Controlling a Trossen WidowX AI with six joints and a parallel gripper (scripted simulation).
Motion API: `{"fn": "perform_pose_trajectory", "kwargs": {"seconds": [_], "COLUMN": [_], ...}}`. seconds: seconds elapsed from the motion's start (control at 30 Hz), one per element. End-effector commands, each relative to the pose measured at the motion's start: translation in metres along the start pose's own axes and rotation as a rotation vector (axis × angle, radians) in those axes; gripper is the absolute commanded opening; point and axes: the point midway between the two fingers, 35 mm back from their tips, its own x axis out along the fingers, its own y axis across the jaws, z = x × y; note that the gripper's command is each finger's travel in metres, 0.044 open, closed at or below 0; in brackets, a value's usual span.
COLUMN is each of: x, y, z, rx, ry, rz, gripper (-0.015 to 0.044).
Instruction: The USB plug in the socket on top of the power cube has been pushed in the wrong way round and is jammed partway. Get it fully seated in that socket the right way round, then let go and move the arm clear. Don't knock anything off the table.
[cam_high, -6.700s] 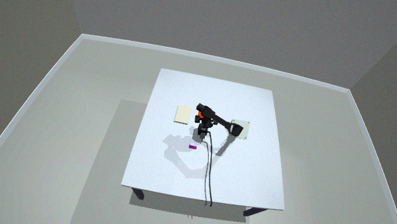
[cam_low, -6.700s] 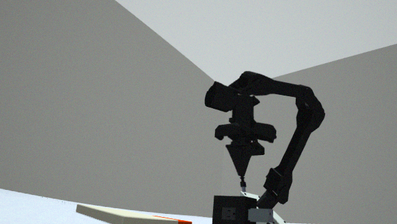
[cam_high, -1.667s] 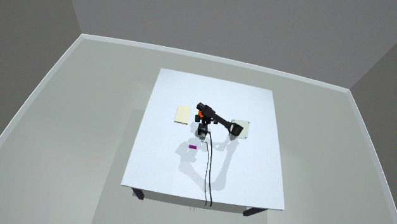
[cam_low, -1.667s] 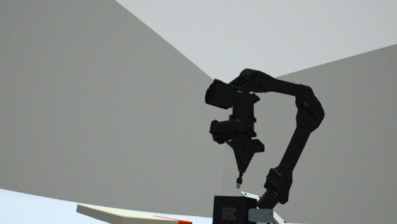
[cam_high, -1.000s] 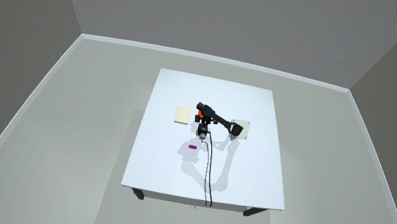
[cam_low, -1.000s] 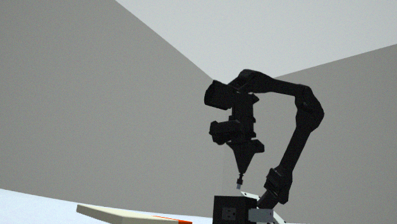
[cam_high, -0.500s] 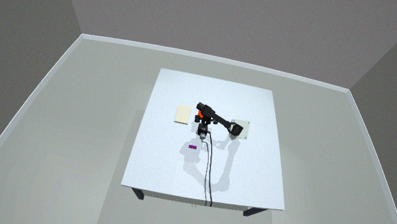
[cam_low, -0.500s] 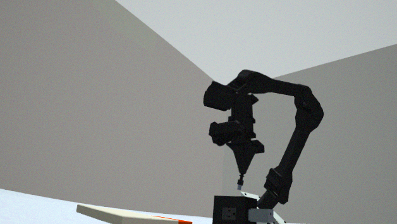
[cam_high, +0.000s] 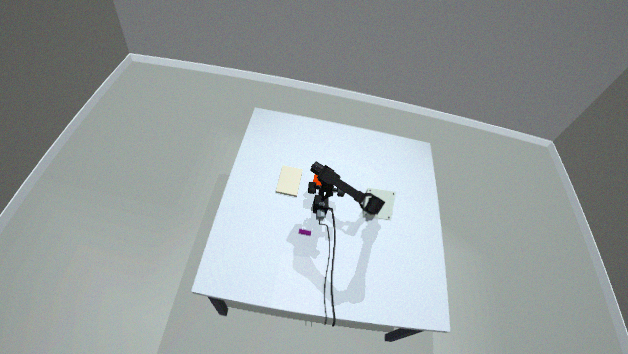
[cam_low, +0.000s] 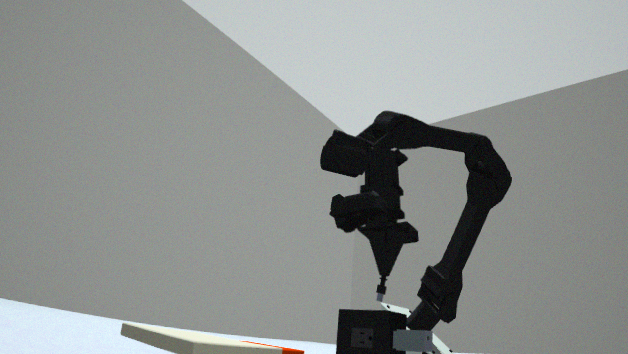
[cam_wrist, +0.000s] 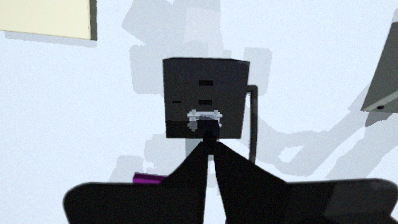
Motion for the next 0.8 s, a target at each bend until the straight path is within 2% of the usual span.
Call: {"fn": "perform_pose_trajectory", "kwargs": {"seconds": [0.0, 0.77], "x": [0.0009, 0.0036], "y": [-0.0001, 0.0001], "z": [-0.0008, -0.0019], "rx": [-0.003, 0.000], "ry": [0.011, 0.039], "rz": [0.000, 0.000], "gripper": [0.0000, 0.0000]}}
